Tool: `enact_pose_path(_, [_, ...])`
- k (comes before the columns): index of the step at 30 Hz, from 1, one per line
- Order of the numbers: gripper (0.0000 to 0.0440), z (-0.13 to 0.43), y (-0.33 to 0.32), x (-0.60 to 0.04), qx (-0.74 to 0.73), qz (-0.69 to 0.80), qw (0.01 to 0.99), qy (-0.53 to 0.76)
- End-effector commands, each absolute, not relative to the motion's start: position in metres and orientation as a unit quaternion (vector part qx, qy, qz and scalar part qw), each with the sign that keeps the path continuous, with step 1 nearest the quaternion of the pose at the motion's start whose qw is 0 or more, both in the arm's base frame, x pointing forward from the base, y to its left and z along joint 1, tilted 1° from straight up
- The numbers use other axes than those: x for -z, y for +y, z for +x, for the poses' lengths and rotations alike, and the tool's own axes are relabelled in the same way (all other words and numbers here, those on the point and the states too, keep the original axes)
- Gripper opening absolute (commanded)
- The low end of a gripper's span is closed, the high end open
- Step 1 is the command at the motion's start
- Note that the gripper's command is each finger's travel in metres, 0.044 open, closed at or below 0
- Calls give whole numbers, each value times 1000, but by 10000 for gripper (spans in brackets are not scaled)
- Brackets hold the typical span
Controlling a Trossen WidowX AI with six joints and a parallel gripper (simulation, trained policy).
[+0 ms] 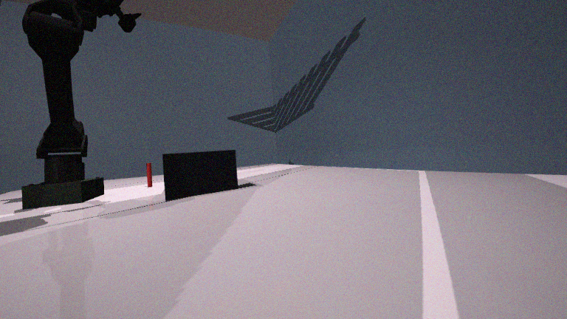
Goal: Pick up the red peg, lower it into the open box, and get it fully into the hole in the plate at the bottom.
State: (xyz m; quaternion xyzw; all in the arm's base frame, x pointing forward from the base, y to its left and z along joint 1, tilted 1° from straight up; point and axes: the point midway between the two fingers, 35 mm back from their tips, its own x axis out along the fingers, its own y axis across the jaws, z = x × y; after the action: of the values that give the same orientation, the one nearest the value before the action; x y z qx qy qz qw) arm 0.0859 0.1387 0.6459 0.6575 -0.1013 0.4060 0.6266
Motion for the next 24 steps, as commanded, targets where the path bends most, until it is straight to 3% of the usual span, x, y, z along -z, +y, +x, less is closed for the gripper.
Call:
enact_pose_path(1, [440,89,167,-629,-410,607,672,-108])
enact_pose_path(24, [440,191,265,-453,-341,315,886,8])
